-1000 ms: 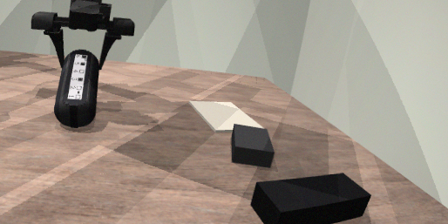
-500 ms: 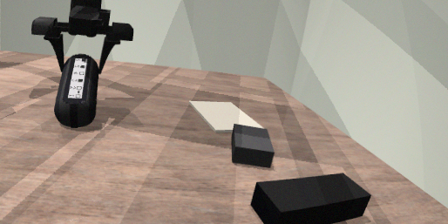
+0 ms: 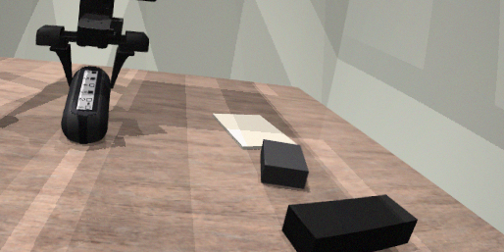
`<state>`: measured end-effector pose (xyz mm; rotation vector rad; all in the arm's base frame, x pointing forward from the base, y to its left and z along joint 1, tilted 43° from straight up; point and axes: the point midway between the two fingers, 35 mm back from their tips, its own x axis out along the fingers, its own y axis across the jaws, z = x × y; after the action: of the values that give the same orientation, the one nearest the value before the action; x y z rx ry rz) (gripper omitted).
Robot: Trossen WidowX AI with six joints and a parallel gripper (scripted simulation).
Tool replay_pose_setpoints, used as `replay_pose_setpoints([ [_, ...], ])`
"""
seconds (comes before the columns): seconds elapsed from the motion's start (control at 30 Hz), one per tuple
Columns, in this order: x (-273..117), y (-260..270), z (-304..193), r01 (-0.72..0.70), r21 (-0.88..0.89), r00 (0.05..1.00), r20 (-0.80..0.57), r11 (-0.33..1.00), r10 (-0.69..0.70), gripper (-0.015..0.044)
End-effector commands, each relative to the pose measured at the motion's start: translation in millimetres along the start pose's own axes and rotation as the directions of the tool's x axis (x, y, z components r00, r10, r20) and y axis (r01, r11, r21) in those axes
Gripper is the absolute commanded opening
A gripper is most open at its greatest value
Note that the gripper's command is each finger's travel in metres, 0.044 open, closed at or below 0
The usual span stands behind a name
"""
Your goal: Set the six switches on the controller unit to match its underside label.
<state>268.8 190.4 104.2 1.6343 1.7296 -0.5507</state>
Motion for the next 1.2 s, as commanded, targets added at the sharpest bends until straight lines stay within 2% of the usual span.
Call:
replay_pose_setpoints([
  [0.0,4.3,-2.2,4.0,0.005,0.016,1.0,0.015,1.0,-0.005,0.0337],
  [1.17,31.3,-2.3,-3.3,0.005,0.016,1.0,0.014,1.0,-0.005,0.0337],
])
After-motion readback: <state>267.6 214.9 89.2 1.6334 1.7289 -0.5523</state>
